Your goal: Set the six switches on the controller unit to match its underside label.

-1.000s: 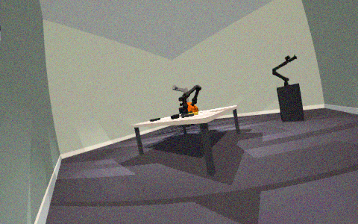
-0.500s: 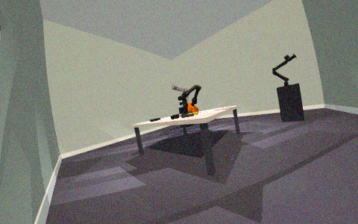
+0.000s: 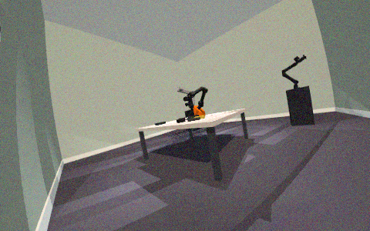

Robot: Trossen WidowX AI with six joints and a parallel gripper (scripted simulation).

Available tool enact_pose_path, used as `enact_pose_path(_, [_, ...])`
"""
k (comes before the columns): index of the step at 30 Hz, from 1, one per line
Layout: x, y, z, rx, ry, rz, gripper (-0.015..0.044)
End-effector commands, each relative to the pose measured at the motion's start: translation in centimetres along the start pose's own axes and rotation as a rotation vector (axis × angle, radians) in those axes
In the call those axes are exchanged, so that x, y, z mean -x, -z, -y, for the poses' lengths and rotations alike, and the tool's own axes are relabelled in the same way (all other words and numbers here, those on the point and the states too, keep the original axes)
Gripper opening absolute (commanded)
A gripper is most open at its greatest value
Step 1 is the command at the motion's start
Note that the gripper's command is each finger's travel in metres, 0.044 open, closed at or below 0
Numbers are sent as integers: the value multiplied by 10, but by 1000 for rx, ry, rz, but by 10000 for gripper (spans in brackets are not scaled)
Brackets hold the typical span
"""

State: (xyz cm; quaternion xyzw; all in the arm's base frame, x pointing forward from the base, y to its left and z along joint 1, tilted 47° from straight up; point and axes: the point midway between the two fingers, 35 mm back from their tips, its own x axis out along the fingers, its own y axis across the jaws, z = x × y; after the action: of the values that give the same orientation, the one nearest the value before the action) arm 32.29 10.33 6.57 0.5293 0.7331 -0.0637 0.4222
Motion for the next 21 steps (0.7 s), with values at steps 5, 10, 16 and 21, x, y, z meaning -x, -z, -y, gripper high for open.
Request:
enact_pose_path(5, [1, 0, -1, 7, 2, 4, 0])
enact_pose_path(10, [1, 0, -1, 7, 2, 4, 0])
enact_pose_path(16, [0, 0, 0, 1, 0, 0, 105])
enact_pose_path(21, [0, 0, 0, 1, 0, 0, 236])
